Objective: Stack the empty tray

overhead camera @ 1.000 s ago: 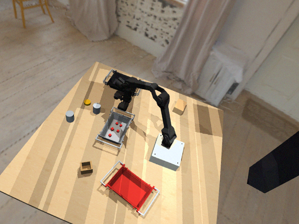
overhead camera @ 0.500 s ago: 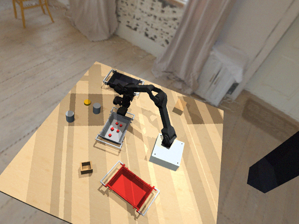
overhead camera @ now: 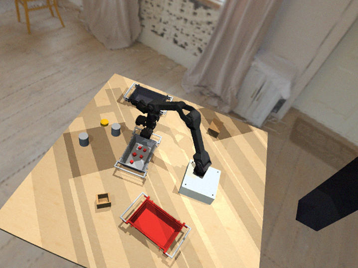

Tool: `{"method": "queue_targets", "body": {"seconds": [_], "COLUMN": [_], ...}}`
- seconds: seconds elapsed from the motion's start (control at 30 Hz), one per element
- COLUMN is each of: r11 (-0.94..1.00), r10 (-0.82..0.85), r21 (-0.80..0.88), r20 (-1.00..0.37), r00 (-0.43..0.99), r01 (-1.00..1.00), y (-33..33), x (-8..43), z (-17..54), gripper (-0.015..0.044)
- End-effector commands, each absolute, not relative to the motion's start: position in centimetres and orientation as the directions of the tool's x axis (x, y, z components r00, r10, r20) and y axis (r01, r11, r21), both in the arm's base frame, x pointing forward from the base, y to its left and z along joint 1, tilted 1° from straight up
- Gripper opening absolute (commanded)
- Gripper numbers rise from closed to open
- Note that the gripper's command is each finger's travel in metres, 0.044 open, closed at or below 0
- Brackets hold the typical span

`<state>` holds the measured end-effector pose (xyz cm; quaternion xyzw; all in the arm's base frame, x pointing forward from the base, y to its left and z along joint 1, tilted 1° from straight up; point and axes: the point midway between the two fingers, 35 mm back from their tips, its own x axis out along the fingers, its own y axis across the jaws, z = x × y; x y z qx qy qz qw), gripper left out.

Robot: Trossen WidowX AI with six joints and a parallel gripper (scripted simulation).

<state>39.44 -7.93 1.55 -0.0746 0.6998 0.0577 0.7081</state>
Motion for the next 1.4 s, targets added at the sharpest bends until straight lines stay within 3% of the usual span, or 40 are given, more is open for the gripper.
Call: {"method": "queue_targets", "body": {"seconds": [0.0,0.63,1.0,1.37], "r11": [0.981,0.981,0.981,0.98], "r10": [-0.013,-0.009,-0.009,-0.003], "r21": [-0.018,-0.014,-0.014,-0.007], "r20": [-1.0,-1.0,-1.0,-1.0], "r00": [0.025,0.024,0.025,0.023], "r01": [-0.195,-0.195,-0.195,-0.197], "y": [-6.3,-1.2,-1.5,-1.4], "x": [39.4,38.5,38.4,38.5], "z": [2.8,1.0,5.3,4.7], "gripper": [0.0085,0.0085,0.0085,0.0085]}}
